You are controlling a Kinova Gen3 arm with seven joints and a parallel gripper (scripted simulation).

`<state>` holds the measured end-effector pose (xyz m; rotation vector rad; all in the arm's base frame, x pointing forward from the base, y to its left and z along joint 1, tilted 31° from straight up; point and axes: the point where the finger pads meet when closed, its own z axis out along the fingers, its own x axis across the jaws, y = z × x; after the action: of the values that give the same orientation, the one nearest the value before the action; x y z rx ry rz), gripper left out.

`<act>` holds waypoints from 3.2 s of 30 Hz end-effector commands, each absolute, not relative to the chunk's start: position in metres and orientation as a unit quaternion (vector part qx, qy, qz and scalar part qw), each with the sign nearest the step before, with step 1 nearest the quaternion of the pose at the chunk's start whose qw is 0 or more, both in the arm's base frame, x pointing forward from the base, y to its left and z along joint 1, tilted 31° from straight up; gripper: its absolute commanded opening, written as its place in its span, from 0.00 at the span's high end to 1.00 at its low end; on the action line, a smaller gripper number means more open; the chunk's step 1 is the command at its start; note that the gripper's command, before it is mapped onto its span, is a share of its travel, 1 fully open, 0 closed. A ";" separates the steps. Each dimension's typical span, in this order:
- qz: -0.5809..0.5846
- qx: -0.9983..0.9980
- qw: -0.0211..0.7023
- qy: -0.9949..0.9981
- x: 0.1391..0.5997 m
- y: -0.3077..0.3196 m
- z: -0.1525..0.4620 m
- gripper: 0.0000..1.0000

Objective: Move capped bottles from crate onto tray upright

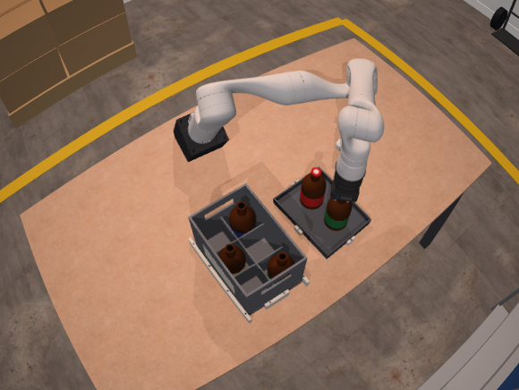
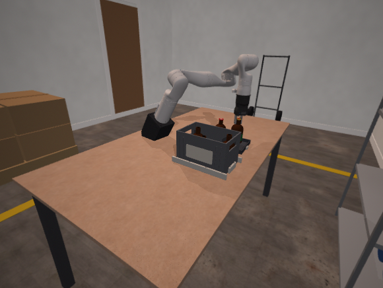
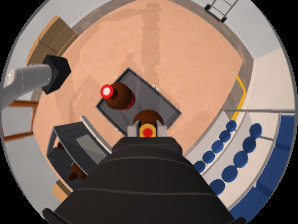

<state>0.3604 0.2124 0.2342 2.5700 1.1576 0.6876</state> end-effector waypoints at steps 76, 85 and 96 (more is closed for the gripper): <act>0.235 0.879 0.121 0.396 0.370 0.213 0.219 0.00; 0.235 0.879 0.121 0.396 0.370 0.213 0.219 0.00; 0.235 0.879 0.121 0.396 0.370 0.213 0.219 0.00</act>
<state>0.3704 0.2124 0.2183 2.5686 1.1564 0.6853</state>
